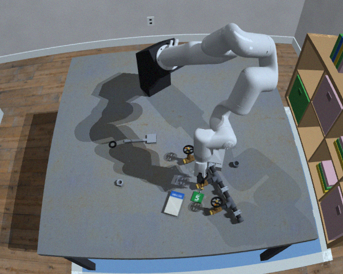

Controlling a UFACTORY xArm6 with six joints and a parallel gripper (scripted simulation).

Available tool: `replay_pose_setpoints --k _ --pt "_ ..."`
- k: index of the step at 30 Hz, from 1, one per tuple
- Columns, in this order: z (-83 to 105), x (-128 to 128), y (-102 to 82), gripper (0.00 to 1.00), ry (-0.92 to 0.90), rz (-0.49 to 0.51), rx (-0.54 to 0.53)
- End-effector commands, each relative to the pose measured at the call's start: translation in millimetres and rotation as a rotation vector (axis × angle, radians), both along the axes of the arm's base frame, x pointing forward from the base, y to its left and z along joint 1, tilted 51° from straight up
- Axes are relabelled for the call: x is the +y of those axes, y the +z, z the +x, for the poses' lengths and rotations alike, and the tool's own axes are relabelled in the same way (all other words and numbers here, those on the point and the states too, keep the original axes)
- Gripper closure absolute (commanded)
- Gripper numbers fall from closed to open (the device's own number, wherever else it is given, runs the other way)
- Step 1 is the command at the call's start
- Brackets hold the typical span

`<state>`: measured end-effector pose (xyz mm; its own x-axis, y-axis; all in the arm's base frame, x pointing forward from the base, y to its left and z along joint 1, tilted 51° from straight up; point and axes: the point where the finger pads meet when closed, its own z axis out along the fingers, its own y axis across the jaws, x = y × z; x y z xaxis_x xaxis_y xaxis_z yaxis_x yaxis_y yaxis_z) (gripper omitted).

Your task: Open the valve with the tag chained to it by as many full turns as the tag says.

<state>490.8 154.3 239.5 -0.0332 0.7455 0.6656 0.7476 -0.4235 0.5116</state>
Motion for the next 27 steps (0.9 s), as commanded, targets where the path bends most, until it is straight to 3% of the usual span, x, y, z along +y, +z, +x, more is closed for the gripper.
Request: replay_pose_setpoints --k 1,18,19,27 --pt "0.2 -0.1 0.8 1.0 0.074 -0.08 -0.198" --pt "0.2 -0.1 0.8 1.0 0.091 -0.104 -0.216" --pt "0.2 -0.1 0.8 0.0 0.091 -0.104 -0.216" --pt "0.2 -0.1 0.8 0.0 0.091 -0.104 -0.216"
